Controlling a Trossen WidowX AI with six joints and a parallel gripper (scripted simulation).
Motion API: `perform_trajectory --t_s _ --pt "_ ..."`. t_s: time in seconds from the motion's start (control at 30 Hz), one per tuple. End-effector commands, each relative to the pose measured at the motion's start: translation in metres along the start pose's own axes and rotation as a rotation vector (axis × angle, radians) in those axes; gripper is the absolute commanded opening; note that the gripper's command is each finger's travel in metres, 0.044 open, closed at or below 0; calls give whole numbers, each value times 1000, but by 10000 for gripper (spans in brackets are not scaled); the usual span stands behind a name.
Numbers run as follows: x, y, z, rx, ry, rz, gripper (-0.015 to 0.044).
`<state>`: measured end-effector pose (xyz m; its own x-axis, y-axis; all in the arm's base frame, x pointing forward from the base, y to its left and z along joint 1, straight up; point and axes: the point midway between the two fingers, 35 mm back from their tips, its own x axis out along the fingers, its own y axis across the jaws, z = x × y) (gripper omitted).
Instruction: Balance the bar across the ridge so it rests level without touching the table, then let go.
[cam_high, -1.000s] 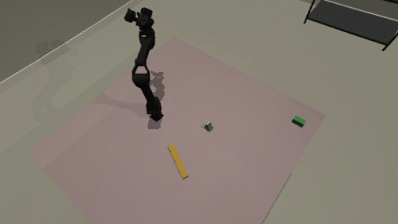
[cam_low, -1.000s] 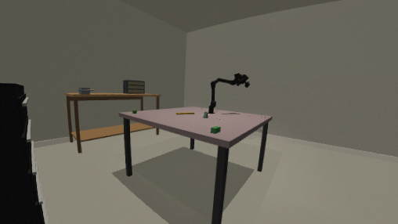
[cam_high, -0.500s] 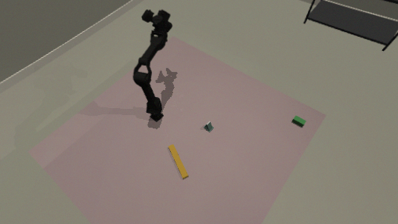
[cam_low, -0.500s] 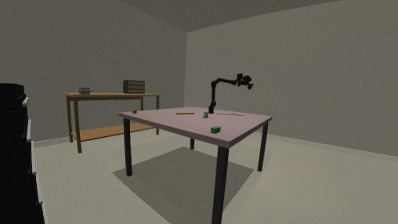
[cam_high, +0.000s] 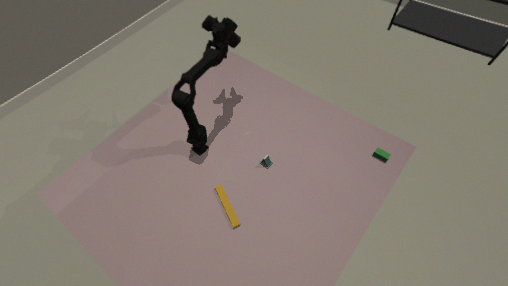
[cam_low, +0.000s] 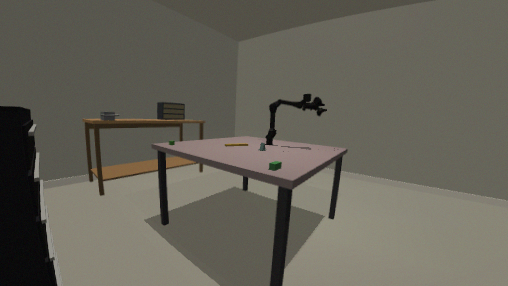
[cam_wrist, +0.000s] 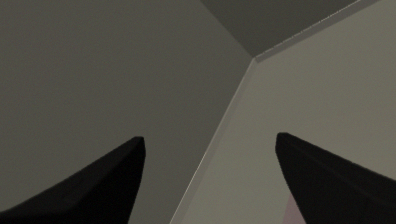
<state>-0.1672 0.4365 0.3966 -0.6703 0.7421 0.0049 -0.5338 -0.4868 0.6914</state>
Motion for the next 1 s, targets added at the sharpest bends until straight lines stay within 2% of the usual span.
perform_trajectory --t_s 0.0,0.47,0.97 --pt "-11 -16 15 -35 -40 -58 315" --pt "-57 -107 60 -24 -119 -330 315" --pt "-133 -190 95 18 -201 -602 315"
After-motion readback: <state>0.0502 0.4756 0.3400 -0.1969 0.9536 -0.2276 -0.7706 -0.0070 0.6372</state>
